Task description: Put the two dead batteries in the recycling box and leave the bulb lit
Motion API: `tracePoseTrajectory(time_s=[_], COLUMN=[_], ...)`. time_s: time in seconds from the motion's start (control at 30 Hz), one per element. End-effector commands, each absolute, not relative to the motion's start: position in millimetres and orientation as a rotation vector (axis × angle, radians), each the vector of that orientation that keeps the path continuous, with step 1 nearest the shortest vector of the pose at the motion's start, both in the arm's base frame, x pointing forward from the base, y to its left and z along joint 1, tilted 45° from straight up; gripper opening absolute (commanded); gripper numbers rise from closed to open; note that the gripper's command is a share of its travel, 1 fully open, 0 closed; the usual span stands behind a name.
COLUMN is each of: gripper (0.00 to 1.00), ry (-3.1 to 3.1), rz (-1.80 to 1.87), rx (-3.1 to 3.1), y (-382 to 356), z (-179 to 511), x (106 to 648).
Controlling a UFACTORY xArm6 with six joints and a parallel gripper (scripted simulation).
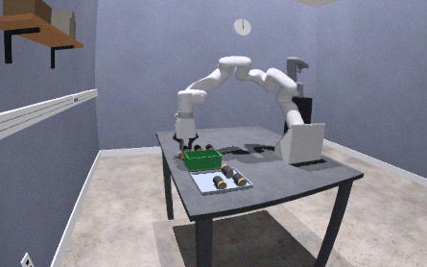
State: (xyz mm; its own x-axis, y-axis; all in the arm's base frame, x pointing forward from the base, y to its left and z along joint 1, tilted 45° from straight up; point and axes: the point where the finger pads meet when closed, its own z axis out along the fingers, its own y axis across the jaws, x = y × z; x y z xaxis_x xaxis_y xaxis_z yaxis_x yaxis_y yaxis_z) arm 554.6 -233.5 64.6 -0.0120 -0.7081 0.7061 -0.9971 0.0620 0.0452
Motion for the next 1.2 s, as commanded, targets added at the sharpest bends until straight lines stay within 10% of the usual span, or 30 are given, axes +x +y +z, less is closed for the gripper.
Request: tracePoseTrajectory(time_s=[0.0,1.17], gripper=[0.28,0.28], ry=[-1.778,-1.778], rz=[0.661,0.661], rx=[1.703,1.703], y=[-232.7,-152.5], z=[65.9,146.5], x=[555.9,564.1])
